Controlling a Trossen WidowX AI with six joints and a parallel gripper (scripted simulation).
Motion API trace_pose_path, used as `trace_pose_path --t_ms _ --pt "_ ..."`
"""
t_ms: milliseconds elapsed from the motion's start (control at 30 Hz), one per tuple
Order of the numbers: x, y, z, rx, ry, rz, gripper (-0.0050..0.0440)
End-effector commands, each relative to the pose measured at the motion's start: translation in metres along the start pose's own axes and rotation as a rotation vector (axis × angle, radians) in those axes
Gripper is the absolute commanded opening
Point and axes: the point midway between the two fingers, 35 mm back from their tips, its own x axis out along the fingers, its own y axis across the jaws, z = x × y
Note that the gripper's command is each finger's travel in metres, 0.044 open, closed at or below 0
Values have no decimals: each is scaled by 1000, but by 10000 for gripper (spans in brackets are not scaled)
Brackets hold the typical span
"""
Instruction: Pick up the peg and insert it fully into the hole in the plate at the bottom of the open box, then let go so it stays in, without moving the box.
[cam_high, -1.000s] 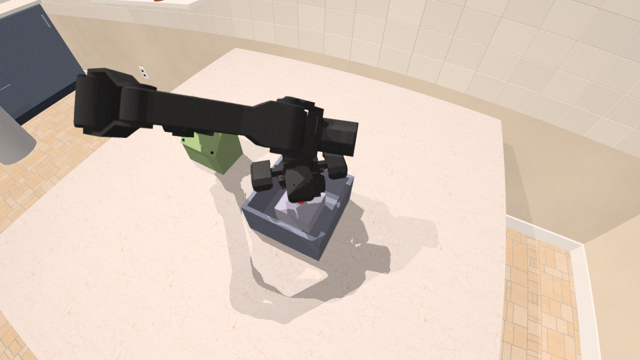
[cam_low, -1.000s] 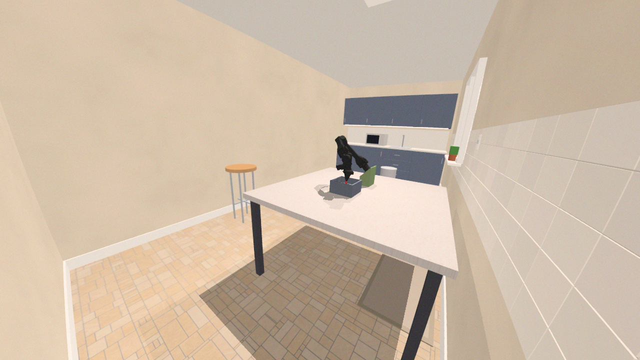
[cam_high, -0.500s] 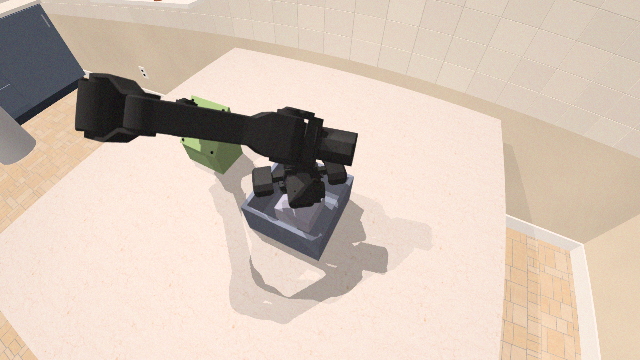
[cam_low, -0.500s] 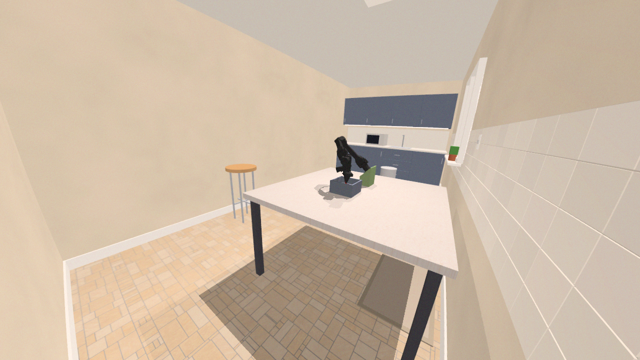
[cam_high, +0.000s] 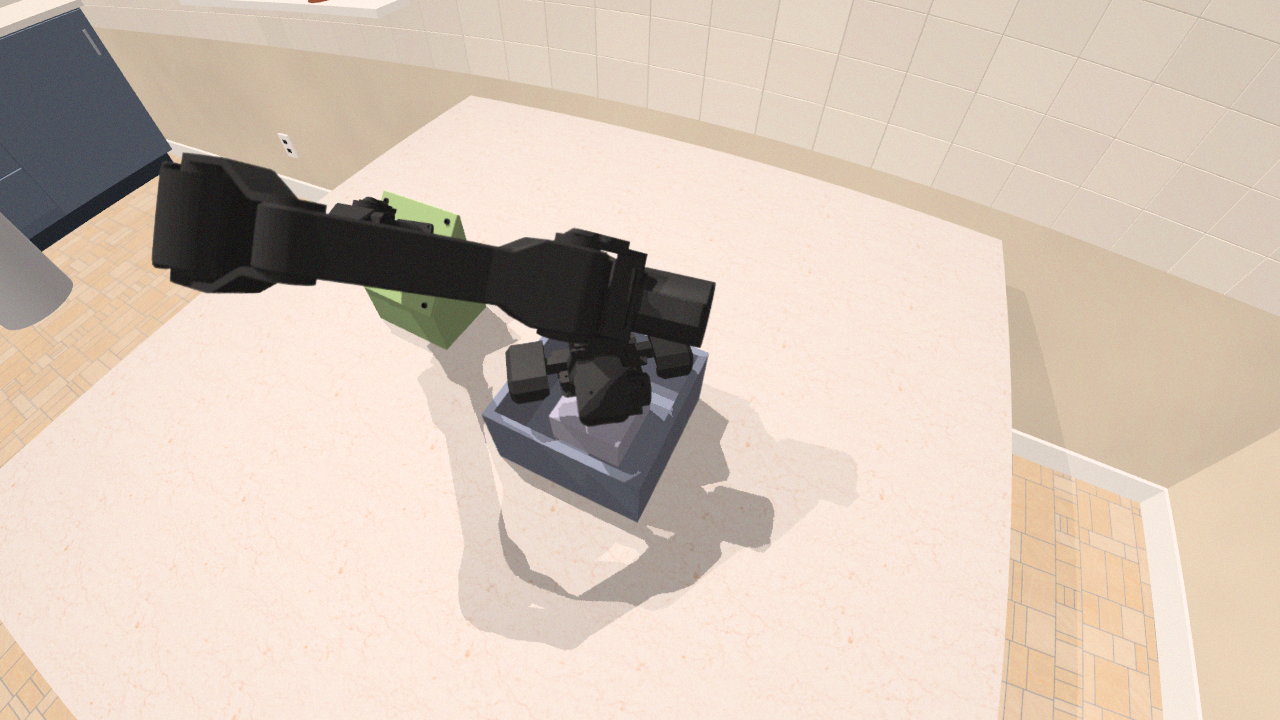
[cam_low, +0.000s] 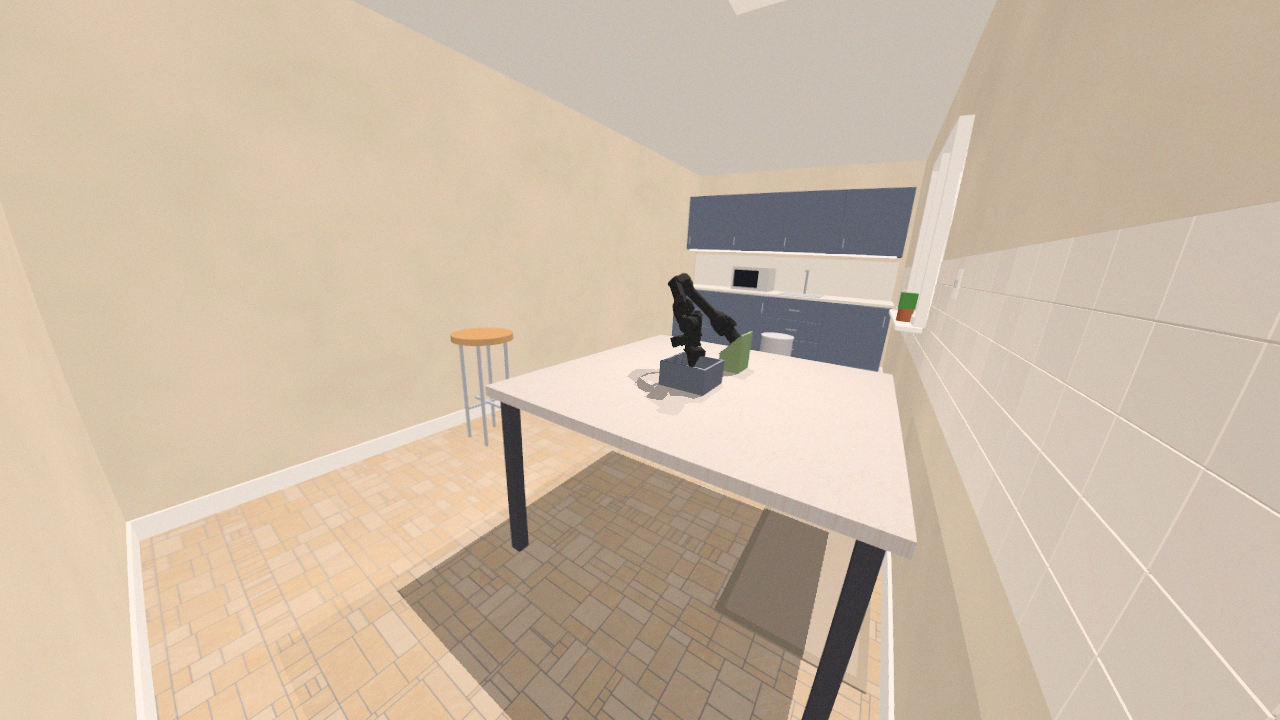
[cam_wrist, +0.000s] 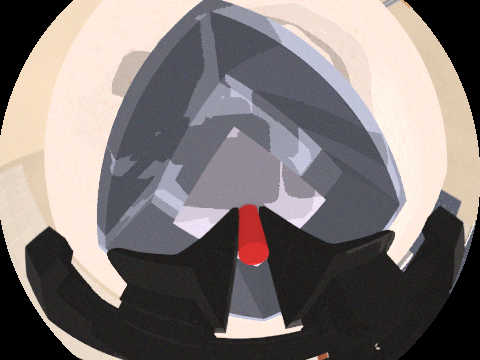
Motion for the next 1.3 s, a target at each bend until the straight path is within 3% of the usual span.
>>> trace_pose_path --t_ms 0,1167,1267 --pt "3 -1 2 7 -3 -3 0" --pt "0 0 0 0 0 0 0" --pt "0 0 0 0 0 0 72"
